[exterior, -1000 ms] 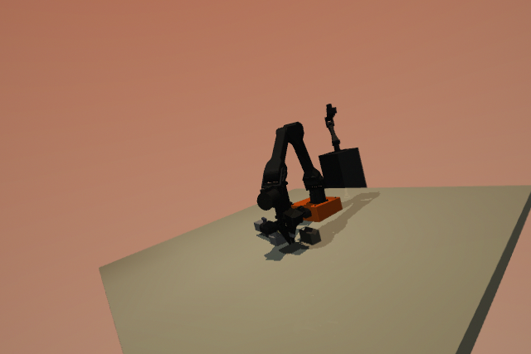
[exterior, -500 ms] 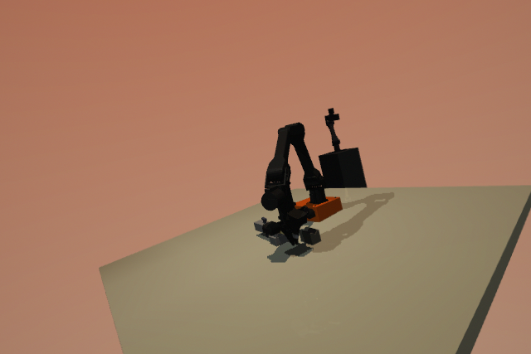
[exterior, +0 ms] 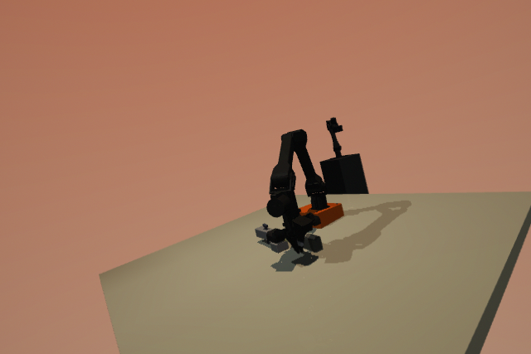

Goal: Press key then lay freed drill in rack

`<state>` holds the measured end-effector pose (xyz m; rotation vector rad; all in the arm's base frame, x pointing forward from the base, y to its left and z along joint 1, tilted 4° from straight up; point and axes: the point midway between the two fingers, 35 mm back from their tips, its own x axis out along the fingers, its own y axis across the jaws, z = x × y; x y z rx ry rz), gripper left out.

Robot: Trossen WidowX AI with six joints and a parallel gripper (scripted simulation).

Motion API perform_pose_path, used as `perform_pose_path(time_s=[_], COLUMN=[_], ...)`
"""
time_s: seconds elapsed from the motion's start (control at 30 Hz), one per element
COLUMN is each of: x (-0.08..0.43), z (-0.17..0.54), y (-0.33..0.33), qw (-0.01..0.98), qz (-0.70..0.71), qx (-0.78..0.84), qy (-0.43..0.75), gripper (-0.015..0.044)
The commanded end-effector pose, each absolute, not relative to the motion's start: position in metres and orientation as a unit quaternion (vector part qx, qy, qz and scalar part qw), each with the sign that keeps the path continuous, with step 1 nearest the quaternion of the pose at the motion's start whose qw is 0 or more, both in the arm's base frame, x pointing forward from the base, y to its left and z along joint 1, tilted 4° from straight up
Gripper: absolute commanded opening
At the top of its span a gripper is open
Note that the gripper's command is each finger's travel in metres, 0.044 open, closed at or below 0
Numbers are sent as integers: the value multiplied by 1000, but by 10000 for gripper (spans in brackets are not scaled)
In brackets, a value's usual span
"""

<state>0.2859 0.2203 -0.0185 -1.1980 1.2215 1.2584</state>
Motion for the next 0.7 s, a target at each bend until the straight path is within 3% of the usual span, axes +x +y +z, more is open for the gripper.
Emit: perform_pose_path(time_s=[0.0, 0.67], x=[287, 286], z=[-17, -5], y=[227, 222], qw=[490, 490], qz=[517, 517], qx=[-491, -491], qy=[502, 502], gripper=[0, 0])
